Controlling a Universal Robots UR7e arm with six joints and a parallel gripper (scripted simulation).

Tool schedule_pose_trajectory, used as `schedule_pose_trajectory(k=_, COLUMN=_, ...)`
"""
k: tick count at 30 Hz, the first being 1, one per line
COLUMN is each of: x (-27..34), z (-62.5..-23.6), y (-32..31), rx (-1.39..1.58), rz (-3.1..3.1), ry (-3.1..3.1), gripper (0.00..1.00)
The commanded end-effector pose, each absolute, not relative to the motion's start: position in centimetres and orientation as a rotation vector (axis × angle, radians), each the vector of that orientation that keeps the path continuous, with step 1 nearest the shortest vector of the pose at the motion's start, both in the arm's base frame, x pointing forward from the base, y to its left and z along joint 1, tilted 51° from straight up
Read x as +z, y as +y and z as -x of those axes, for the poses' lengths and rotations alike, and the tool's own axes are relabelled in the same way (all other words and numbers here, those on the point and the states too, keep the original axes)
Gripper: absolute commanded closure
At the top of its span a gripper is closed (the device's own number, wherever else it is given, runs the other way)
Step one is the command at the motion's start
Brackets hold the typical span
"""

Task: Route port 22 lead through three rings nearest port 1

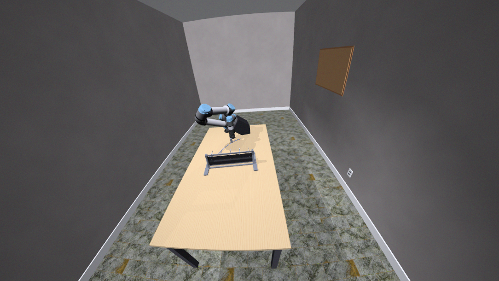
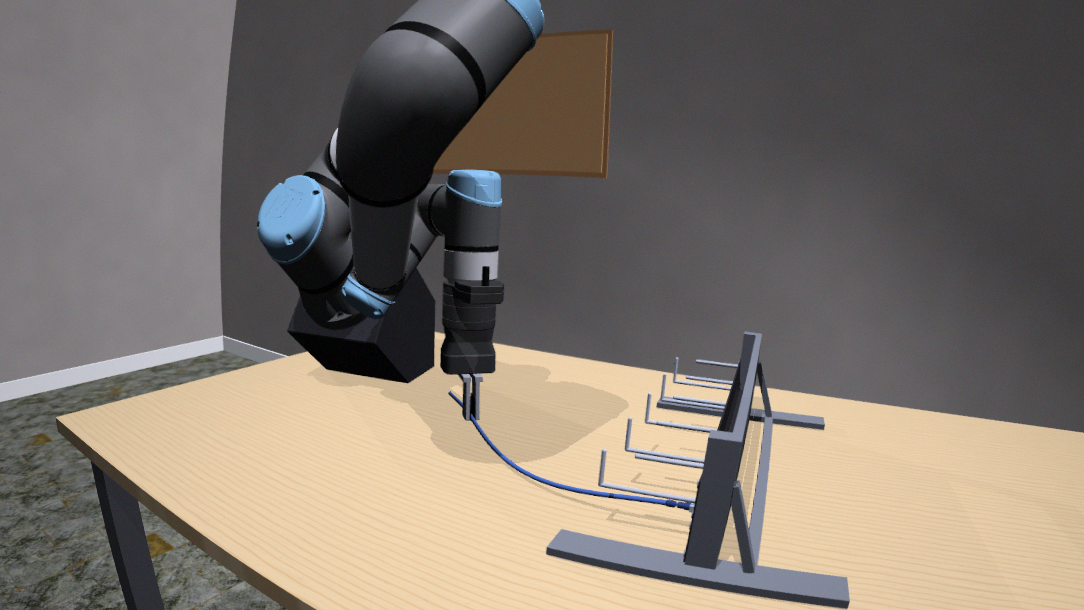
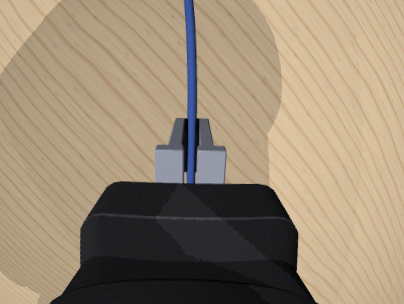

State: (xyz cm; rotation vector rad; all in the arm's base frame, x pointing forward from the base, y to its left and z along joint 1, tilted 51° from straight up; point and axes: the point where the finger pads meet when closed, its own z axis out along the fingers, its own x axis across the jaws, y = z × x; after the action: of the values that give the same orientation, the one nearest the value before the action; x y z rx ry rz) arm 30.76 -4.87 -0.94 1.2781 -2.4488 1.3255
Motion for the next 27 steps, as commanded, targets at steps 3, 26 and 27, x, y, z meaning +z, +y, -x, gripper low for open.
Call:
schedule_pose_trajectory(k=3, x=-0.4, z=-30.5, y=-4.3, rx=1.327, rz=-1.279, ry=-2.449, gripper=1.0)
schedule_pose_trajectory(k=26, x=0.4, z=-30.2, y=-3.4, rx=1.327, rz=-1.279, ry=-2.449, gripper=1.0)
schedule_pose_trajectory(k=27, x=0.4, z=-30.2, y=-3.4, rx=1.327, rz=-1.279, ry=-2.449, gripper=1.0)
